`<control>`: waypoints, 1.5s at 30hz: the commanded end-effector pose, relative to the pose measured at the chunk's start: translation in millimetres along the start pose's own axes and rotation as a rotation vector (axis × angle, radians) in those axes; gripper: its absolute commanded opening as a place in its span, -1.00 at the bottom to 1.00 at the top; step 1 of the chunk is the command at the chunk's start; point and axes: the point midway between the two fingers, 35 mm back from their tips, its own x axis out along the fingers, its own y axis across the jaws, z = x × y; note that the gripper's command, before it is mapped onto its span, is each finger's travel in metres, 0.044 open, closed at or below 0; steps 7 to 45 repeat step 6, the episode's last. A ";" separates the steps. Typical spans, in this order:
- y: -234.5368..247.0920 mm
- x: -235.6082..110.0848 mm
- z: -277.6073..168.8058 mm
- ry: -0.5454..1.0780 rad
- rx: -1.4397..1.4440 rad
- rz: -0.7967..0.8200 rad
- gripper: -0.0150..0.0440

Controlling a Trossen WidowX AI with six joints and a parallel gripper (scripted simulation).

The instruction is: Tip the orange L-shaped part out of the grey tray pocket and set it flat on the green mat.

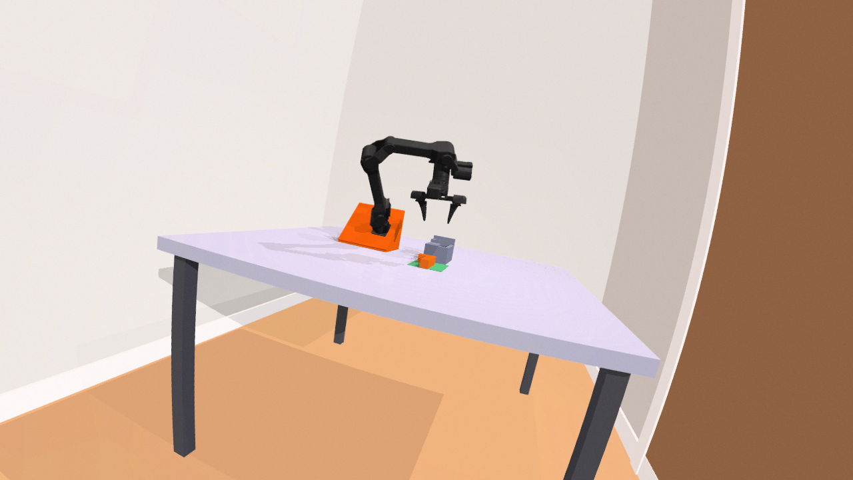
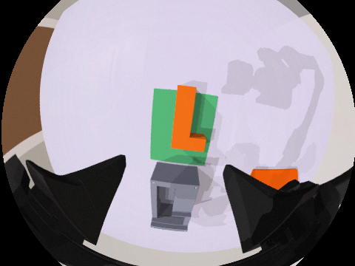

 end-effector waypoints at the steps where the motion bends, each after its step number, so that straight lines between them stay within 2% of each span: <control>1: 0.2 0.1 -0.1 0.000 -0.003 0.002 0.86; 45: 0.2 0.1 -0.1 0.000 -0.003 0.002 0.86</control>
